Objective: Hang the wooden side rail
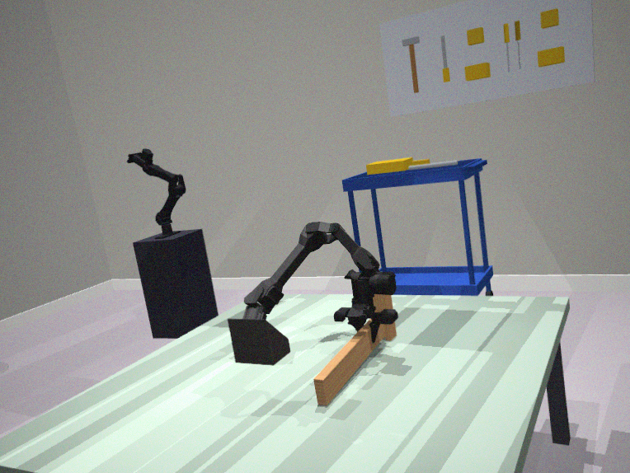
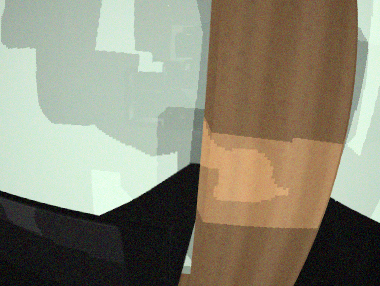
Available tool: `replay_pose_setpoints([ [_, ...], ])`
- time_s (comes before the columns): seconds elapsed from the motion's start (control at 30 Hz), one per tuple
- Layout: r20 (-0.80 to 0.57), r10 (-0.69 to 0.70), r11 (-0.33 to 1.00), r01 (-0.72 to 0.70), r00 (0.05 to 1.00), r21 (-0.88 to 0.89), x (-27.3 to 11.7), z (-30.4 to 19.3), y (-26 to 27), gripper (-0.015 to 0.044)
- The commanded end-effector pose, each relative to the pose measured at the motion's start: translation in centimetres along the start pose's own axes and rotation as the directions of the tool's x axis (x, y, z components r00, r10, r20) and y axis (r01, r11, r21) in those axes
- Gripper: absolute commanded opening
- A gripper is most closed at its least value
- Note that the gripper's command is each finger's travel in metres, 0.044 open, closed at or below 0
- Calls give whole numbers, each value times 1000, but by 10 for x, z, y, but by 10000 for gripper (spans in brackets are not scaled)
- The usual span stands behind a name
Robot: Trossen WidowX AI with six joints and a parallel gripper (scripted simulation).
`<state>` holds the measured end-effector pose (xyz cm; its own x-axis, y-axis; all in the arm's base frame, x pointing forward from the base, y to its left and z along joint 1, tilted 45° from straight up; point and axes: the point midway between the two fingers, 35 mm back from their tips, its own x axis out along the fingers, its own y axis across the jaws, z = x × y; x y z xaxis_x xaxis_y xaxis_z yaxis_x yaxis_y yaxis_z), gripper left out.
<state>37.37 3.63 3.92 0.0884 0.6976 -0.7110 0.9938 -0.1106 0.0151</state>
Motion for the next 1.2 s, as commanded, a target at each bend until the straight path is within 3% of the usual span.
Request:
replay_pose_setpoints([
  [0.0, 0, 16, 1000, -16, 1000, -4, -5, -3, 4, 0],
  [1.17, -1, 16, 1000, -16, 1000, -4, -4, -7, 1, 0],
])
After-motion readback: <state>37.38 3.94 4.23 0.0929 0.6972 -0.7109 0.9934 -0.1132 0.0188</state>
